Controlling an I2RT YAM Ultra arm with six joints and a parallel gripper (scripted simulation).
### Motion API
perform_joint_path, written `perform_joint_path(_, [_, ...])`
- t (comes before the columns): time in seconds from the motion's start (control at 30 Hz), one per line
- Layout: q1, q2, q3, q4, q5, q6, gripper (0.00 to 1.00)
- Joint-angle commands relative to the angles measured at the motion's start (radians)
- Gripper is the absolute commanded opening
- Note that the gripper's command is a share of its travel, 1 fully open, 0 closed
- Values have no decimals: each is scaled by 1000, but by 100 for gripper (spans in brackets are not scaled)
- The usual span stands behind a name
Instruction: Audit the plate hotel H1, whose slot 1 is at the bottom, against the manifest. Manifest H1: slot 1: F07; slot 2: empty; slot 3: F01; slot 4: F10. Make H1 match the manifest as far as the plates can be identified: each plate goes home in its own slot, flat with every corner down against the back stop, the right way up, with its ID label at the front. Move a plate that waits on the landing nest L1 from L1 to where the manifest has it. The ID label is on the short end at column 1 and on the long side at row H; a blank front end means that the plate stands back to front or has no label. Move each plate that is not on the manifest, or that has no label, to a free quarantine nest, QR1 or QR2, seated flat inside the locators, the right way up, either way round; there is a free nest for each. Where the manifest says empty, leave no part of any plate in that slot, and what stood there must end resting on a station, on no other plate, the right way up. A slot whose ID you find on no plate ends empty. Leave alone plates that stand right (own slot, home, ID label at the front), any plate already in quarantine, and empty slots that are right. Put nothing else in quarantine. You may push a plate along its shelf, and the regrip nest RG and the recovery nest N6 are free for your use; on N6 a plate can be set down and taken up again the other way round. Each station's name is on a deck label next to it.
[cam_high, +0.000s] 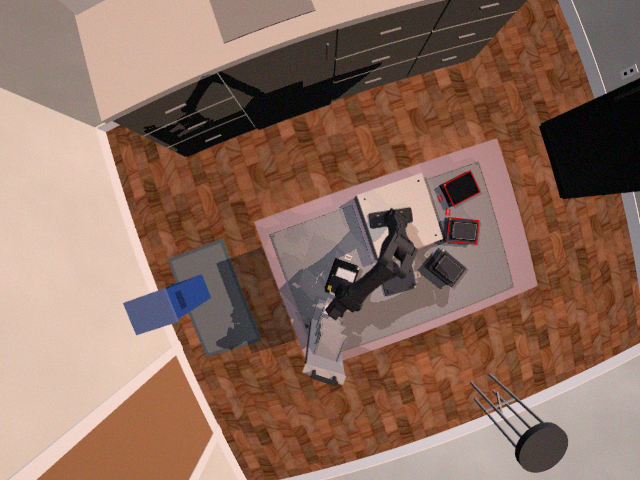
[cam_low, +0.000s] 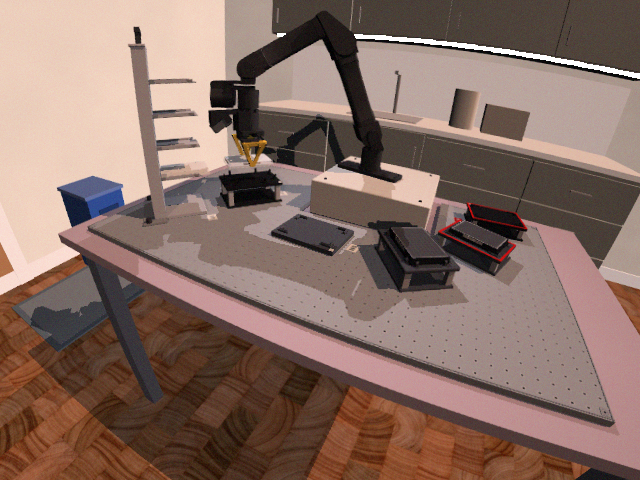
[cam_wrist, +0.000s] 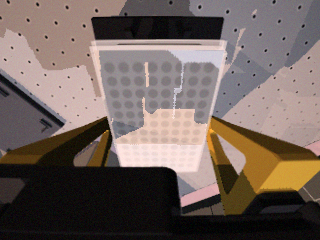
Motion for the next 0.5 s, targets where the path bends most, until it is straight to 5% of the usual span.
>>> perform_joint_path(0.0, [0, -11, 9, -18, -1, 1, 86])
perform_joint_path(0.47, [-1, -26, 45, -69, -1, 0, 86])
